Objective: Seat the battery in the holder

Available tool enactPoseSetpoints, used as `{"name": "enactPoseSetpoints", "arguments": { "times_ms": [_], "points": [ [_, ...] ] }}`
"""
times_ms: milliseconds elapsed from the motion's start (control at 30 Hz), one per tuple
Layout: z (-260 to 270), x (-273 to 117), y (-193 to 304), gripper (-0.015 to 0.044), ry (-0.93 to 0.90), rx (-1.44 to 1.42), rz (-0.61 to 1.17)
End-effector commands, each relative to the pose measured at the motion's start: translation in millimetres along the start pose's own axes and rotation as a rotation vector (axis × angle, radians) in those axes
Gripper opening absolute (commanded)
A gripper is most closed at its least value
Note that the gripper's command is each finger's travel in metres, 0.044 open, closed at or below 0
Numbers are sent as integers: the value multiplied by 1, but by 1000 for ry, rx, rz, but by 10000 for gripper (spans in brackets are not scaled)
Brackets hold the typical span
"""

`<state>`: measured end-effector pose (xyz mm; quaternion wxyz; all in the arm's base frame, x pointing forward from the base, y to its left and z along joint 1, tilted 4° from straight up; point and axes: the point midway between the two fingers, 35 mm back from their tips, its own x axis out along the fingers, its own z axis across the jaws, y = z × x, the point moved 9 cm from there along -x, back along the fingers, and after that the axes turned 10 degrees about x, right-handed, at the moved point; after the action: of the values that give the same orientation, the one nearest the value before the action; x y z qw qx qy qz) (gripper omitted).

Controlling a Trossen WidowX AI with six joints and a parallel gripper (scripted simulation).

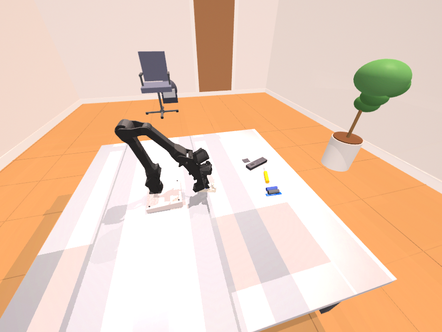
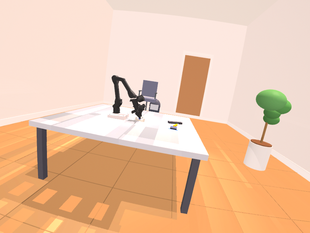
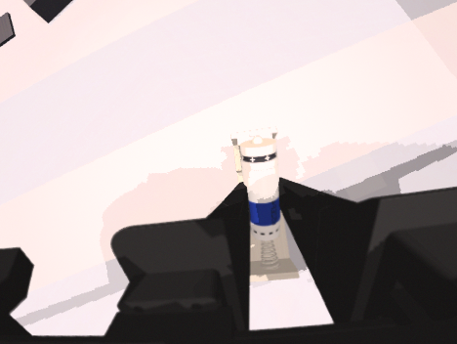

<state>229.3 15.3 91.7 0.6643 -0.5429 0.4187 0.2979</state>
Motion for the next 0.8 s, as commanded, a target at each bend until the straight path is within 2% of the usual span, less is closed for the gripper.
{"name": "enactPoseSetpoints", "arguments": {
  "times_ms": [0,767],
  "points": [
    [-1,-1,5,64,-1,-6,4],
    [-3,-6,13,64,1,-6,29]
  ]
}}
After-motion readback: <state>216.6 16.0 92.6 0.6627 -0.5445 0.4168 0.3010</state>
